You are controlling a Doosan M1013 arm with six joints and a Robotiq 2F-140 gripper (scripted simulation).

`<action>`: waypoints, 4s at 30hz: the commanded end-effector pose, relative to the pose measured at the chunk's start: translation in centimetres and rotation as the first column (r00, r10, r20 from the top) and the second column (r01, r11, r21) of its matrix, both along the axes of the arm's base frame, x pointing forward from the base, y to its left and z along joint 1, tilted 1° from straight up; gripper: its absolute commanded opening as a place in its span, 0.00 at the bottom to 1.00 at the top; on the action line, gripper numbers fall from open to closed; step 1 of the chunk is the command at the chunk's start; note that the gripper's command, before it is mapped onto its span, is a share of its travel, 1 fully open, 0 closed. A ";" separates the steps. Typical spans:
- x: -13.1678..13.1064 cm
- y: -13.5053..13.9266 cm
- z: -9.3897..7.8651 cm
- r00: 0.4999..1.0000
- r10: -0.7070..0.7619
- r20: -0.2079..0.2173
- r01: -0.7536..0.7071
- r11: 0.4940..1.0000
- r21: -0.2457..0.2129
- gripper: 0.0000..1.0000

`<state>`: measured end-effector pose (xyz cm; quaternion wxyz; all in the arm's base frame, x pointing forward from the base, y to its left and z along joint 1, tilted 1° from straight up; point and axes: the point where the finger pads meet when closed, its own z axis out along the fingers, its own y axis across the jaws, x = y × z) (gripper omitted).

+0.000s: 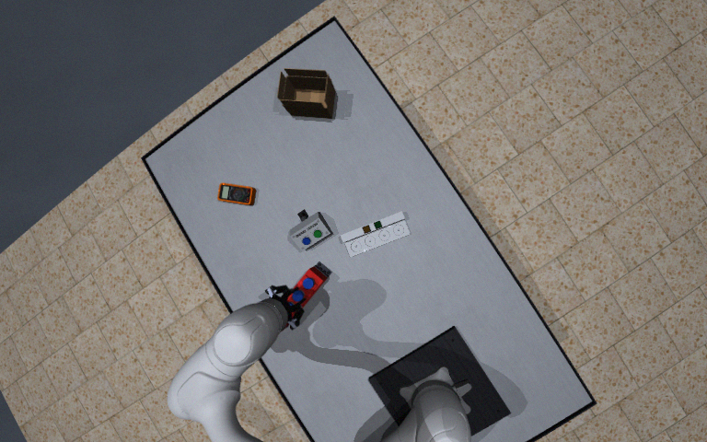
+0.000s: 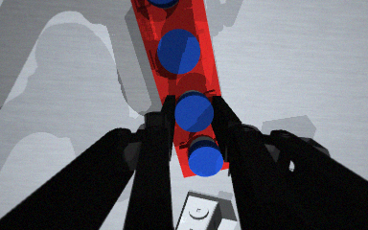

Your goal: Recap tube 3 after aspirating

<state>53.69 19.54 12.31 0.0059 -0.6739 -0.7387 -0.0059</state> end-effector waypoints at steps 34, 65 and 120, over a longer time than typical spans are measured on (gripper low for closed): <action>0.0 0.0 0.1 0.866 0.500 0.007 -0.500 0.866 -0.005 0.41; -0.1 0.0 1.1 0.966 0.258 0.003 -0.258 0.966 -0.005 0.41; 0.9 -13.7 4.3 0.248 0.969 0.016 -0.969 0.248 -0.009 0.30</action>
